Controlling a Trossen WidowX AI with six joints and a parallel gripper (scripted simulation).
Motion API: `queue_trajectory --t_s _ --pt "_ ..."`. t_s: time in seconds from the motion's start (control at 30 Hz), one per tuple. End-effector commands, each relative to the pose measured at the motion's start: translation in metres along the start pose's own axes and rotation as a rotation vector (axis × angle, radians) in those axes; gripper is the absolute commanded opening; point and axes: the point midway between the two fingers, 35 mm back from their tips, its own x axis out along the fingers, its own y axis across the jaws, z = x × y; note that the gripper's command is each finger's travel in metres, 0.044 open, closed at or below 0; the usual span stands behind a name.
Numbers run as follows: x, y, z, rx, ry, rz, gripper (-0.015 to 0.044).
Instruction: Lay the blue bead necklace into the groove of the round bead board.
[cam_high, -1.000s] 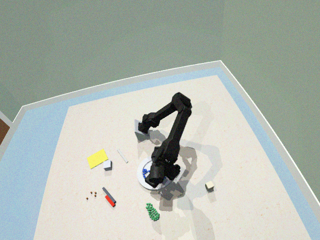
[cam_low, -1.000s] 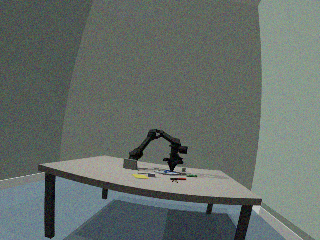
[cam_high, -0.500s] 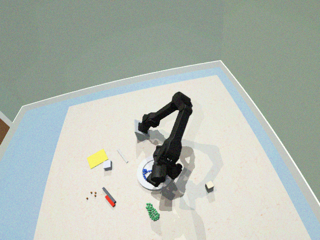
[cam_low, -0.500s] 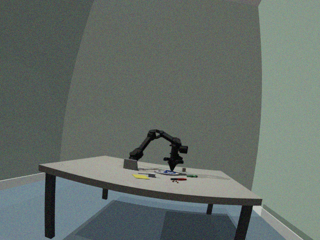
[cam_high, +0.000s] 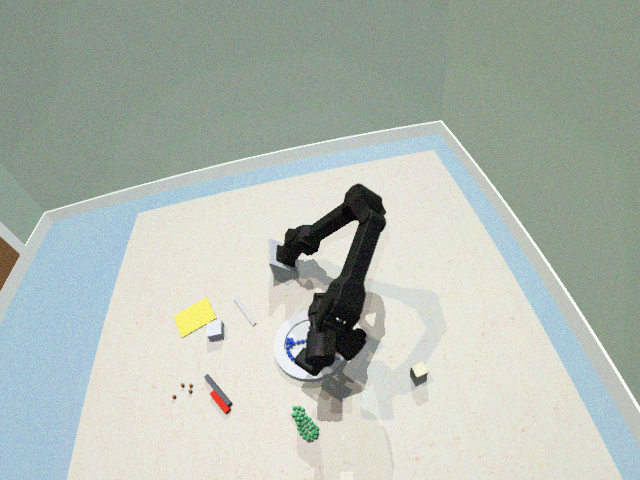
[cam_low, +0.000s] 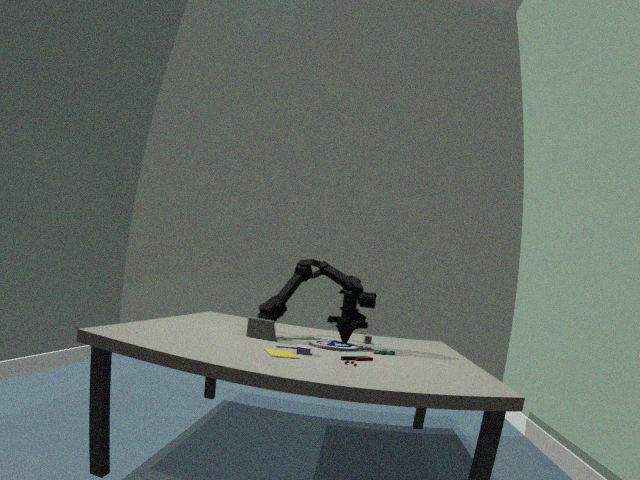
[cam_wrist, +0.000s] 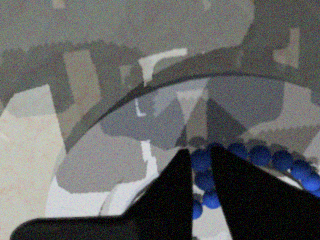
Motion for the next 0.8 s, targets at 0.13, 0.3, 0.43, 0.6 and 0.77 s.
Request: queue_trajectory --t_s 0.13,0.3,0.43,0.6,0.77 --pt "-0.0001 -0.0001 0.0001 0.000 0.000 0.000 0.0210" --pt "-0.0005 0.0000 0.0000 0.000 0.000 0.000 0.0341" --pt "-0.0020 0.0011 -0.0014 0.007 0.003 0.006 0.0440" --pt "-0.0053 0.0011 -0.0014 0.006 0.001 0.008 0.0440" --pt "-0.0053 0.0011 -0.0014 0.006 0.001 0.008 0.0440"
